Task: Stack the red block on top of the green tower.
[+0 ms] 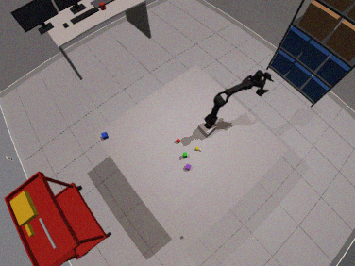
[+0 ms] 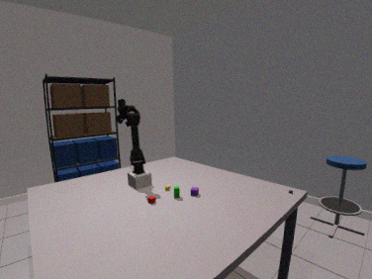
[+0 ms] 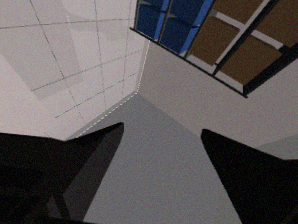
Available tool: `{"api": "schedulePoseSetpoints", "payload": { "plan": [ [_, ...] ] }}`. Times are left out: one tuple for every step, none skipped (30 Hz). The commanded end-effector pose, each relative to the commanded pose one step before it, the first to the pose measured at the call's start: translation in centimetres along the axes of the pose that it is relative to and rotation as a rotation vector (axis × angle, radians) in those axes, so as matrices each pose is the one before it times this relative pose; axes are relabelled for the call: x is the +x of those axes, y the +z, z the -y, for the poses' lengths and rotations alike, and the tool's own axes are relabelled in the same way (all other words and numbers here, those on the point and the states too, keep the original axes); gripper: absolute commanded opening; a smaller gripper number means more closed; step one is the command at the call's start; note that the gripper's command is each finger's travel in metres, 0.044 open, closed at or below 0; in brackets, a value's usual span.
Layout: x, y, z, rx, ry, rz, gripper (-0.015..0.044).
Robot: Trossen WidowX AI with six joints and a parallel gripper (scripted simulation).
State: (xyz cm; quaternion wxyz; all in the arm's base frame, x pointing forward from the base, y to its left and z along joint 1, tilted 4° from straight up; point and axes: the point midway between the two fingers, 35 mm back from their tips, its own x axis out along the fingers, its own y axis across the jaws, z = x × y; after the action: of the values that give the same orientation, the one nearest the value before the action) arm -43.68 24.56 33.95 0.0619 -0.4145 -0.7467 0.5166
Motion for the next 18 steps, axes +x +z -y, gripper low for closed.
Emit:
{"api": "schedulePoseSetpoints", "payload": {
  "plan": [
    [0.035, -0.136, -0.107, 0.0012, 0.00204, -0.00126, 0.0426],
    [0.104, -0.408, -0.321, 0.0035, 0.00613, -0.00378, 0.044],
    [0.166, -0.678, -0.536, 0.006, 0.01019, -0.00629, 0.044],
    [0.216, -0.845, -0.664, 0.0088, 0.01317, -0.00866, 0.044],
    [0.24, -0.882, -0.683, 0.0108, 0.01425, -0.01003, 0.044],
    [0.282, -0.914, -0.688, 0.014, 0.01572, -0.01227, 0.044],
    [0.336, -0.956, -0.69, 0.0177, 0.01738, -0.01494, 0.044],
    [0.334, -0.963, -0.679, 0.0179, 0.01724, -0.01507, 0.044],
    [0.333, -0.97, -0.668, 0.0182, 0.0171, -0.01521, 0.044],
    [0.331, -0.976, -0.657, 0.0185, 0.01695, -0.01532, 0.044],
    [0.046, -0.898, -0.487, 0.0197, 0.01017, -0.01229, 0.044],
    [0.045, -0.905, -0.481, 0.0199, 0.01012, -0.01251, 0.044],
    [0.096, -0.932, -0.504, 0.0199, 0.01129, -0.01338, 0.044],
    [0.12, -0.941, -0.507, 0.0199, 0.01174, -0.0138, 0.044],
    [0.312, -0.998, -0.588, 0.0187, 0.01588, -0.01615, 0.044],
    [0.31, -1.004, -0.577, 0.019, 0.01573, -0.01622, 0.044],
    [0.31, -1.009, -0.567, 0.0191, 0.01561, -0.01631, 0.044],
    [0.309, -1.014, -0.557, 0.0193, 0.01546, -0.01639, 0.044]
  ]
}}
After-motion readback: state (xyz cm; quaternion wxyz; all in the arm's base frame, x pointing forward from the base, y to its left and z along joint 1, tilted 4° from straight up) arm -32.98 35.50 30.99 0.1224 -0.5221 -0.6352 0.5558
